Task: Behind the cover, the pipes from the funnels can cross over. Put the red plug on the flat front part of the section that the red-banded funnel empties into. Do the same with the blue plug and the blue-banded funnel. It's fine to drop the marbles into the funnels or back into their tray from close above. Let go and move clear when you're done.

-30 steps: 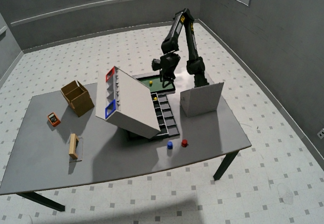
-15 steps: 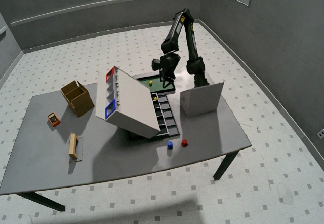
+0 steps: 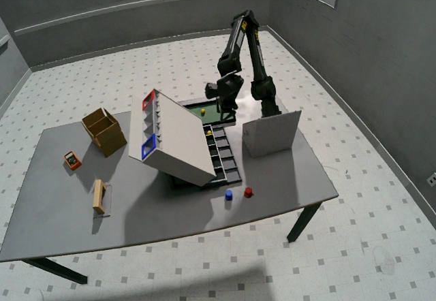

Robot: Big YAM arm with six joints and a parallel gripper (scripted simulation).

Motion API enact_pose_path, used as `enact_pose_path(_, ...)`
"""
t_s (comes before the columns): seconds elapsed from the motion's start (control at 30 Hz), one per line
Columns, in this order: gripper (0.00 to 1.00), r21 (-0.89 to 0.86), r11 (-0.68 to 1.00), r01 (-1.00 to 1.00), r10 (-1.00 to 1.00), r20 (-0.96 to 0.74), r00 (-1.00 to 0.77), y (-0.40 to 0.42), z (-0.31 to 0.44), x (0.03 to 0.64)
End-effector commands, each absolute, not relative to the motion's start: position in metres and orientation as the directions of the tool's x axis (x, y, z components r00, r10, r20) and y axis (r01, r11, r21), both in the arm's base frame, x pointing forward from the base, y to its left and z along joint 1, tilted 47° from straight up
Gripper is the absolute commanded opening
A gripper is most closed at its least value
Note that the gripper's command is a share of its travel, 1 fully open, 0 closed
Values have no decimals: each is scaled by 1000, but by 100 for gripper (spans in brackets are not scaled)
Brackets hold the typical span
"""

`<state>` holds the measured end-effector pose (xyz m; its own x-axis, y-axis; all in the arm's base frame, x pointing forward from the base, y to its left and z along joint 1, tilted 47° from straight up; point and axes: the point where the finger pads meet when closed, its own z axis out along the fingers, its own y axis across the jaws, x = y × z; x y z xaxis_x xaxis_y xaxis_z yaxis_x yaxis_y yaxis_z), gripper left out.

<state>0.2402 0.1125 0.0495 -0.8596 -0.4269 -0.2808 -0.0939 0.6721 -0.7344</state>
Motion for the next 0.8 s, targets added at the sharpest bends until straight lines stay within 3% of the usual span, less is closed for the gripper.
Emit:
enact_pose_path(0.0,63,-703,707,-72,-413,-328,-850,137,46,249)
enact_pose_path(0.77,63,-703,708,-73,-291,-196,-936,168,-102,214)
